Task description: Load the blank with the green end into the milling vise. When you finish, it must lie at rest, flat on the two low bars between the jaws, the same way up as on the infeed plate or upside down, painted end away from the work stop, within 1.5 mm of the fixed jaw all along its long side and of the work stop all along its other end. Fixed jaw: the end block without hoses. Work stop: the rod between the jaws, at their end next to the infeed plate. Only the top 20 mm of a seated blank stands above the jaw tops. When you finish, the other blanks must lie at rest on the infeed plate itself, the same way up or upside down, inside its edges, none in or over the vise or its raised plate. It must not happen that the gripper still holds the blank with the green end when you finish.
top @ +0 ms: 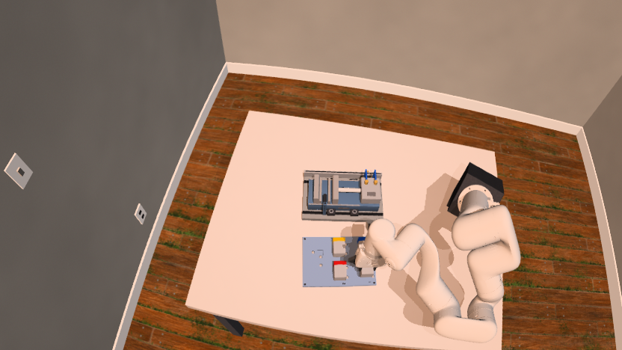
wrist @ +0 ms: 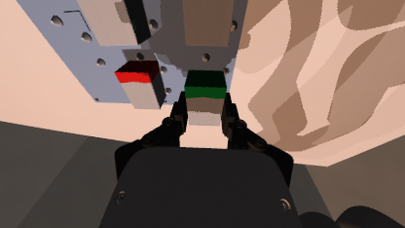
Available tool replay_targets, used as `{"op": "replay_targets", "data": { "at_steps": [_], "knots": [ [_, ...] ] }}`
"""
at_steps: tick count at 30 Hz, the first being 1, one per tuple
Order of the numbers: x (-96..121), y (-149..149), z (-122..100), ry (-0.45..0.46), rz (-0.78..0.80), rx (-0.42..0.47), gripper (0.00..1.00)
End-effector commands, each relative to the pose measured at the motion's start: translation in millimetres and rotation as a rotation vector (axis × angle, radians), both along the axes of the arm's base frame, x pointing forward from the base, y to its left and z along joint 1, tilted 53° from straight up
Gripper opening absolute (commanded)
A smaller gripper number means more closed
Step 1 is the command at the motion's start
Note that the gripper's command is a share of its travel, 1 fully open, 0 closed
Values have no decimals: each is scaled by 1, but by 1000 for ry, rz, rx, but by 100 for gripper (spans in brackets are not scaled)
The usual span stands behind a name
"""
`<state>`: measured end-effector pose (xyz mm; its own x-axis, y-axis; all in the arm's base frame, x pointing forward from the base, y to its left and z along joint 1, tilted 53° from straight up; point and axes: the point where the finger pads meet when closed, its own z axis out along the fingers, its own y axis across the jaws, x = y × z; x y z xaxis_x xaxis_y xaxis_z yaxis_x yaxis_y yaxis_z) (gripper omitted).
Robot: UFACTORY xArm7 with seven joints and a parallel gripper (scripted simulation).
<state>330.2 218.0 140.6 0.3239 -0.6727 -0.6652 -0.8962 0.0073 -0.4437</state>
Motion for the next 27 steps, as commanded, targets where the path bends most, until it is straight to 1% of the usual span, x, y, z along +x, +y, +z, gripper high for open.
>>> {"op": "replay_targets", "data": {
  "at_steps": [1,4,13,20,27],
  "knots": [
    [-1,-2,2,0,0,0,0],
    [-1,-4,3,0,0,0,0],
    [-10,-24,20,0,0,0,0],
    [-10,-24,20,0,0,0,0],
    [-16,-39,32,0,0,0,0]
  ]
}}
